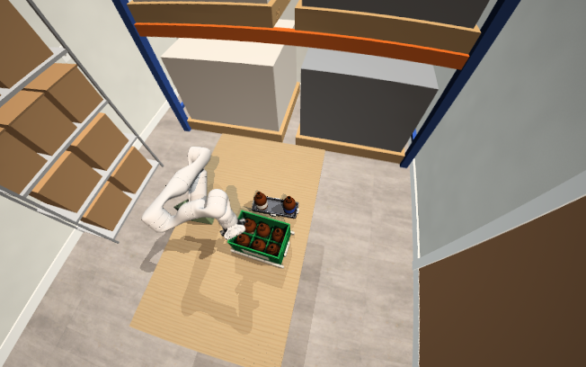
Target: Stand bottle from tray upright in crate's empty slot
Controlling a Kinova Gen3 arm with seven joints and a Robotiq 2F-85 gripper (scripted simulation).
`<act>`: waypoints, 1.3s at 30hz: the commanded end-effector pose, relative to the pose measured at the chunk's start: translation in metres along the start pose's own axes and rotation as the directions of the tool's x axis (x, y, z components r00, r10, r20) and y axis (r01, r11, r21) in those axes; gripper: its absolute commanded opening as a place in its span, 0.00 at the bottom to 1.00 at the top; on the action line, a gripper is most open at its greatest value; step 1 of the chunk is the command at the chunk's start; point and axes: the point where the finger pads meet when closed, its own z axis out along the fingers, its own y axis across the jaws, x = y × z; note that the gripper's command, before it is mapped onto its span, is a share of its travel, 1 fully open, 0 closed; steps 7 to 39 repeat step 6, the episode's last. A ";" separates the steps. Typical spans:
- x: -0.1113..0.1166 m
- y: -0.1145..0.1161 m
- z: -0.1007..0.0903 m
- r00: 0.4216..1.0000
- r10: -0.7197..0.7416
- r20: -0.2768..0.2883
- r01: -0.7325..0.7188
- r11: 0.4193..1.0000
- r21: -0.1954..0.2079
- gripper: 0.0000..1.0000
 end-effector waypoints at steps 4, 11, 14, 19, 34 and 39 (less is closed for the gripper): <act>0.000 0.000 -0.001 1.000 0.000 -0.002 0.000 1.000 0.000 0.00; 0.000 0.000 -0.001 1.000 0.000 -0.002 0.000 1.000 0.000 0.00; 0.000 0.000 -0.001 1.000 0.000 -0.002 0.000 1.000 0.000 0.00; 0.000 0.000 -0.001 1.000 0.000 -0.002 0.000 1.000 0.000 0.00; 0.000 0.000 -0.001 1.000 0.000 -0.002 0.000 1.000 0.000 0.00; 0.000 0.000 -0.001 1.000 0.000 -0.002 0.000 1.000 0.000 0.00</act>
